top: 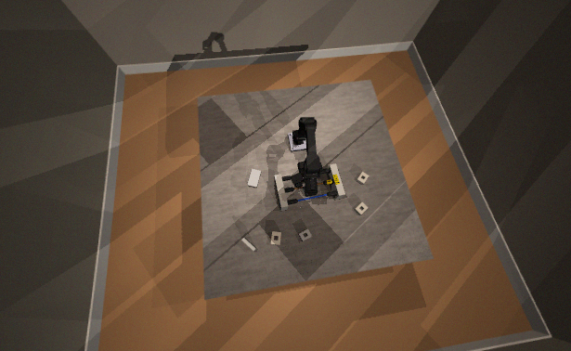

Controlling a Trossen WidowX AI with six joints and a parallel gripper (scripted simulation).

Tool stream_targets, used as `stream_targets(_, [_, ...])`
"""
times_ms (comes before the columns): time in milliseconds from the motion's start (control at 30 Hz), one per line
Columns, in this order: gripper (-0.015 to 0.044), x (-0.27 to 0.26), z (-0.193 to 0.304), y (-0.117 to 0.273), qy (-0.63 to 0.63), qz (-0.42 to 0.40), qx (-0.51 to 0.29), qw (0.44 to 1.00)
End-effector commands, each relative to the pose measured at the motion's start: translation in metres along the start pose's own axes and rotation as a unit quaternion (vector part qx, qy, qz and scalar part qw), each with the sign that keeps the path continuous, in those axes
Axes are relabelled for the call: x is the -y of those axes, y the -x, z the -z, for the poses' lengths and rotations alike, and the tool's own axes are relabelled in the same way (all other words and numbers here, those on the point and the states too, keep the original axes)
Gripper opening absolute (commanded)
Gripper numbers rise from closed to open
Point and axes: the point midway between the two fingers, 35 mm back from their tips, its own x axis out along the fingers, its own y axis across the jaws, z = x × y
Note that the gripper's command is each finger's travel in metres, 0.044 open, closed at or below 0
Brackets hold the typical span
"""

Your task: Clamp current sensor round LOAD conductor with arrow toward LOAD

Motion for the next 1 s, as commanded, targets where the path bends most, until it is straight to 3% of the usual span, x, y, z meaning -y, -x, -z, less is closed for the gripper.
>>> stream_targets(0, [0.0000,-0.001,0.000,-0.007,-0.003,0.002,0.001,1.000])
stream_targets(967, [0.0000,-0.001,0.000,-0.047,-0.001,0.005,-0.001,1.000])
